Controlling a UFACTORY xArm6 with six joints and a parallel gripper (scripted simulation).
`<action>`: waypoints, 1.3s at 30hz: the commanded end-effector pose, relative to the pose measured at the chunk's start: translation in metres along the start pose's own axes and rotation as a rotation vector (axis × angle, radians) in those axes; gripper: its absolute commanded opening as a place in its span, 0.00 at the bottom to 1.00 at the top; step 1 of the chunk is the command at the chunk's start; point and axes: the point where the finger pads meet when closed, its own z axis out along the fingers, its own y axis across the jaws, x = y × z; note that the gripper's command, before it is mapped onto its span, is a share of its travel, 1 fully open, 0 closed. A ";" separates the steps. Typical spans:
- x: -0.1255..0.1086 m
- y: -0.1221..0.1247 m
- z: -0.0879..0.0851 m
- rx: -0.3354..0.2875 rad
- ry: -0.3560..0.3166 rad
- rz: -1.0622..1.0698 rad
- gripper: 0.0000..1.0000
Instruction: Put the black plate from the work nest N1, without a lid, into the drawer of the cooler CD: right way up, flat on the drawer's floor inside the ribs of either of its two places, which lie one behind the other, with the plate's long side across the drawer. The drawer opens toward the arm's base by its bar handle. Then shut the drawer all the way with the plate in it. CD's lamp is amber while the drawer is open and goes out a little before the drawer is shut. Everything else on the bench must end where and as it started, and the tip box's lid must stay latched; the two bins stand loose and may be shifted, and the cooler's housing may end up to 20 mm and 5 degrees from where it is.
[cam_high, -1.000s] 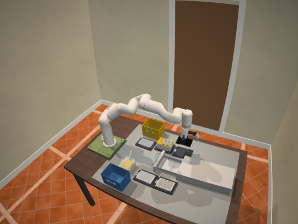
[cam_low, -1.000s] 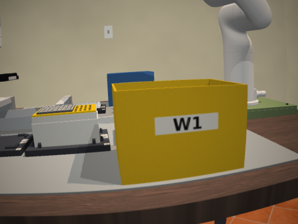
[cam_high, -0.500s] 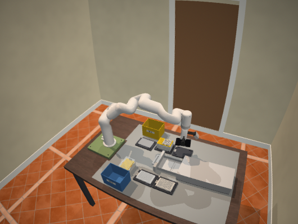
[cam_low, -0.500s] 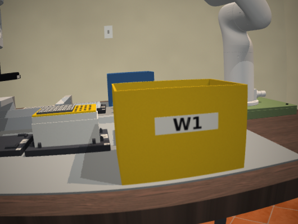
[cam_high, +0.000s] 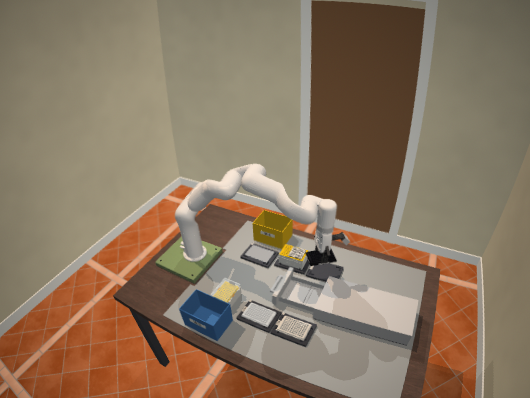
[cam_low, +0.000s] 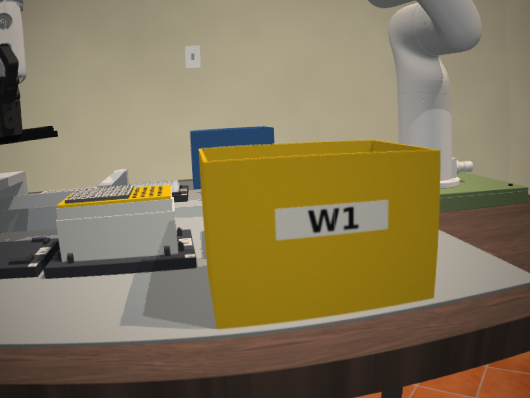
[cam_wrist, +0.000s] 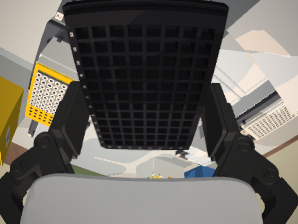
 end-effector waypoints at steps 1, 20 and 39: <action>-0.011 0.008 -0.003 -0.003 0.024 -0.185 0.00; -0.049 0.033 -0.002 -0.010 0.023 -0.752 0.00; -0.084 0.057 -0.001 -0.012 0.022 -0.935 0.00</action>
